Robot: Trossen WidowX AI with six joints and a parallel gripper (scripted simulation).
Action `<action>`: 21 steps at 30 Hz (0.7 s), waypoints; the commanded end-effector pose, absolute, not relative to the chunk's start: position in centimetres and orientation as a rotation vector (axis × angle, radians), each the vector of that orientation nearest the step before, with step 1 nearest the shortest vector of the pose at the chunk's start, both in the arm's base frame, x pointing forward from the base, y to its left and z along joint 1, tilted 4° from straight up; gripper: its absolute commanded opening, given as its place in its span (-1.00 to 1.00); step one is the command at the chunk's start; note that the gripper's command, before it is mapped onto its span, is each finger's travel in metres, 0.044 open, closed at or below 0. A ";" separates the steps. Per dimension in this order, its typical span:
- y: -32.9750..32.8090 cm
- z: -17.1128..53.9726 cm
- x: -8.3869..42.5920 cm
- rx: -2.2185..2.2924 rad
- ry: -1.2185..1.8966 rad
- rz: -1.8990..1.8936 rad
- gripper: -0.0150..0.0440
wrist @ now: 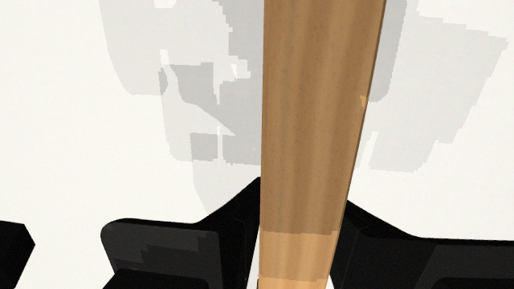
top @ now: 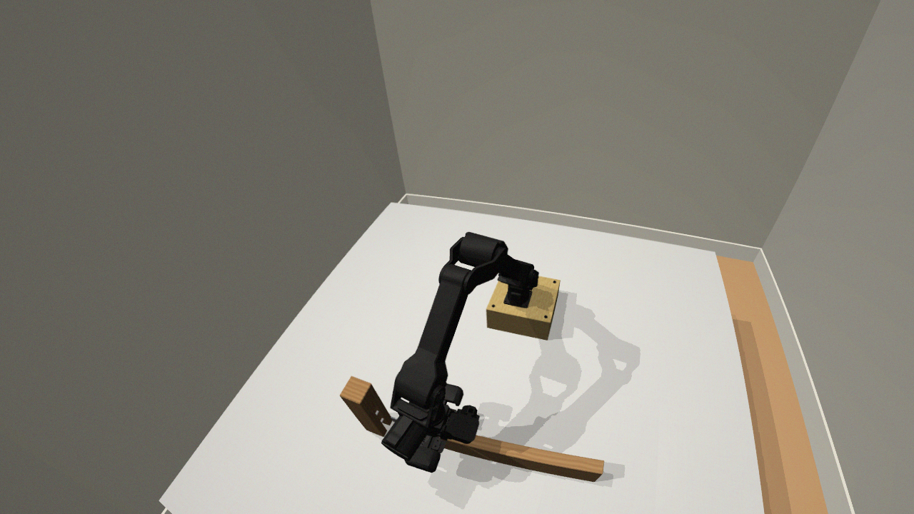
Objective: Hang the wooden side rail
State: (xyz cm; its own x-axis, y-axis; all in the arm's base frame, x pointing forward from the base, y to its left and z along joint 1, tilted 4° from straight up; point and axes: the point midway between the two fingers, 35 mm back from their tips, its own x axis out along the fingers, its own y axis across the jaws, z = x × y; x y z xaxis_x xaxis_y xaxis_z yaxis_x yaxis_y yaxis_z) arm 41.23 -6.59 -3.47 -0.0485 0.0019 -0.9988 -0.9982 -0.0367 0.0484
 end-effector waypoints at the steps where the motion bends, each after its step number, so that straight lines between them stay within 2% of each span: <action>1: -6.5 -3.5 41.8 -1.212 1.216 1.267 -0.49; 21: -6.6 -3.5 42.0 -1.213 1.224 1.276 -0.49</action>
State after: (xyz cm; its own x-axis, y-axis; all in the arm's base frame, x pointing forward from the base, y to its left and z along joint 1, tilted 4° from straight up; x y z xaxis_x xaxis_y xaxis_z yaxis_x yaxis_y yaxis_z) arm 42.03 -6.57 -3.48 -0.0491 0.0018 -0.9988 -0.9980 -0.0400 0.0490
